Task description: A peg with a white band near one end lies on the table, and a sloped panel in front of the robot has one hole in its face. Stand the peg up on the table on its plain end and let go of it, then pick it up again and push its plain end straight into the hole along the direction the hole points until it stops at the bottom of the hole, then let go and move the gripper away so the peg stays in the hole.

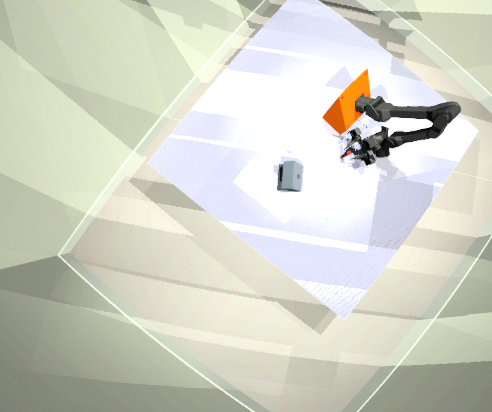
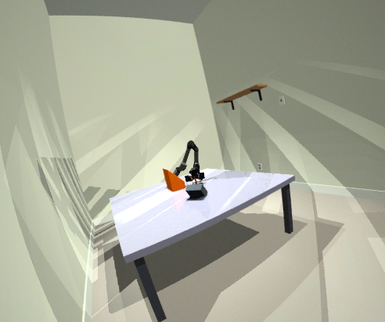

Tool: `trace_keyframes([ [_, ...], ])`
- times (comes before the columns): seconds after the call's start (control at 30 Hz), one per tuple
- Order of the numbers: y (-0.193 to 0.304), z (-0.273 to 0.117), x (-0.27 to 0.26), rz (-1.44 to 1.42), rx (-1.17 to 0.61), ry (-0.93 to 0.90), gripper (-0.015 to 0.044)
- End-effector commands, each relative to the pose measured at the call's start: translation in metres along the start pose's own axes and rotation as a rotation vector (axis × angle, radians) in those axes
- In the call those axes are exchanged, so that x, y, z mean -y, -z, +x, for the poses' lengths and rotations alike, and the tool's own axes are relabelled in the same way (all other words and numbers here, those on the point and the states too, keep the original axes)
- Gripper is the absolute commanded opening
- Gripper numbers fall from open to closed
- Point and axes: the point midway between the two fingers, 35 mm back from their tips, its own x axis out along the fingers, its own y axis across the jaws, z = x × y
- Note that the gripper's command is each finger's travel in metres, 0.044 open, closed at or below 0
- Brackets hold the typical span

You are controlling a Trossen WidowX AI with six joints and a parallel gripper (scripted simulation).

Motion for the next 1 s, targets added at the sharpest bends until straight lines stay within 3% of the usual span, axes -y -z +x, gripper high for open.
trace_keyframes([
  [0.0,0.000,0.000,0.000,-0.001,-0.001,0.001,0.0340],
  [0.13,0.000,0.000,0.000,-0.001,-0.001,0.001,0.0440],
  [0.4,-0.009,0.001,-0.004,0.002,-0.005,0.019,0.0440],
  [0.97,-0.126,-0.006,-0.011,0.018,-0.031,0.047,0.0440],
])
